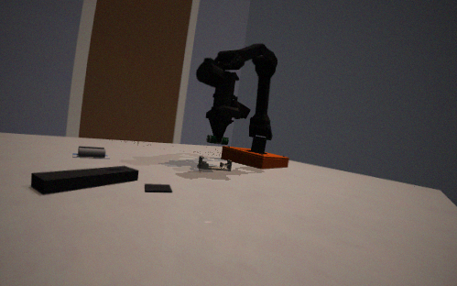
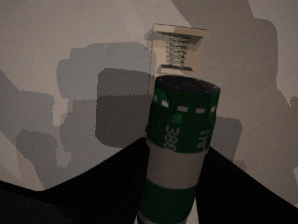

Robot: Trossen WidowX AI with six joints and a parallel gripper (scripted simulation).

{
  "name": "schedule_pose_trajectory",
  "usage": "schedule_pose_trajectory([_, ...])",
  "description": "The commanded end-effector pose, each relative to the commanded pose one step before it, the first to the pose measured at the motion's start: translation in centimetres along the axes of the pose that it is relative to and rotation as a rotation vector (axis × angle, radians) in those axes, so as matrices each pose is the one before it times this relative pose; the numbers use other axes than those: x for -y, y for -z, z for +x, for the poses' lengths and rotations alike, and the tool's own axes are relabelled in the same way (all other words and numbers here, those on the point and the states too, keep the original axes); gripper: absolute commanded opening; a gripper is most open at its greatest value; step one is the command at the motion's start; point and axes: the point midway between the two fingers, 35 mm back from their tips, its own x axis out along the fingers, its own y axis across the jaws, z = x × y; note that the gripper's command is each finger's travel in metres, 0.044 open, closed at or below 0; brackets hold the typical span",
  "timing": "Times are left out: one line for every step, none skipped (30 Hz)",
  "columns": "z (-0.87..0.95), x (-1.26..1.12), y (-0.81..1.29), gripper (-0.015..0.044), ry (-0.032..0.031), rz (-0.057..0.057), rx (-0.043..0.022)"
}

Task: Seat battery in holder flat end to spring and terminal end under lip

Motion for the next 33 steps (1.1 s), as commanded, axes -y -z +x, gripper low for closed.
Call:
schedule_pose_trajectory([0.181,0.201,0.021,0.0076,0.00016,-0.0439,0.00775])
schedule_pose_trajectory([0.0,0.0,0.0,0.0076,0.0,0.0,0.0])
schedule_pose_trajectory([0.0,0.0,0.0,0.0076,0.0,0.0,0.0])
schedule_pose_trajectory([0.042,0.001,0.01,0.0076,-0.00017,-0.0001,-0.00221])
schedule_pose_trajectory([0.124,0.004,0.029,0.0076,-0.0005,-0.0003,-0.00664])
schedule_pose_trajectory([0.205,0.005,0.046,0.0076,-0.00078,-0.0004,-0.01106])
schedule_pose_trajectory([0.251,0.006,0.052,0.0076,-0.00087,-0.0004,-0.01373])
schedule_pose_trajectory([0.247,0.005,0.047,0.0076,-0.00076,-0.0003,-0.01376])
schedule_pose_trajectory([0.248,0.004,0.04,0.0076,-0.00024,-0.0001,-0.01362])
schedule_pose_trajectory([0.245,0.003,0.035,0.0076,-0.00014,0.0,-0.01364])
schedule_pose_trajectory([0.24,0.002,0.029,0.0076,-0.00004,0.0001,-0.01364])
schedule_pose_trajectory([0.236,0.0,0.024,0.0076,0.00006,0.0002,-0.01364])
schedule_pose_trajectory([0.231,-0.001,0.018,0.0076,0.00016,0.0003,-0.01363])
schedule_pose_trajectory([0.225,-0.001,0.009,0.0076,-0.00088,0.0005,-0.01367])
schedule_pose_trajectory([0.22,-0.002,0.005,0.0076,-0.00077,0.0006,-0.01371])
schedule_pose_trajectory([0.216,-0.004,0.0,0.0076,-0.00066,0.0007,-0.01371])
schedule_pose_trajectory([0.21,-0.005,-0.005,0.0076,-0.00054,0.0008,-0.01371])
schedule_pose_trajectory([0.205,-0.006,-0.01,0.0076,-0.00043,0.0009,-0.01371])
schedule_pose_trajectory([0.195,-0.002,-0.017,0.0076,-0.00159,0.0012,-0.01378])
schedule_pose_trajectory([0.193,-0.005,-0.019,0.0076,-0.0015,0.0012,-0.01404])
schedule_pose_trajectory([0.187,-0.006,-0.024,0.0076,-0.00136,0.0013,-0.01405])
schedule_pose_trajectory([0.179,-0.007,-0.027,0.0076,-0.0012,0.0014,-0.01383])
schedule_pose_trajectory([0.132,-0.006,-0.023,0.0076,-0.00083,0.0012,-0.01055])
schedule_pose_trajectory([0.071,0.003,-0.023,0.0076,-0.00379,0.0007,-0.006])
schedule_pose_trajectory([0.025,0.001,-0.008,0.0076,-0.00133,0.0003,-0.00213])
schedule_pose_trajectory([0.0,0.0,0.0,0.0076,0.0,0.0,0.0])
schedule_pose_trajectory([0.0,0.0,0.0,0.0076,0.0,0.0,0.0])
schedule_pose_trajectory([0.0,0.0,0.0,0.0076,0.0,0.0,0.0])
schedule_pose_trajectory([0.012,0.002,-0.007,0.0076,-0.00016,-0.0001,-0.00133])
schedule_pose_trajectory([0.035,0.005,-0.02,0.0076,-0.00049,-0.0003,-0.00399])
schedule_pose_trajectory([0.057,0.009,-0.034,0.0076,-0.00078,-0.0004,-0.00666])
schedule_pose_trajectory([0.068,0.01,-0.042,0.0076,-0.00091,-0.0005,-0.00814])
schedule_pose_trajectory([0.068,0.009,-0.044,0.0076,-0.00079,-0.0005,-0.00812])
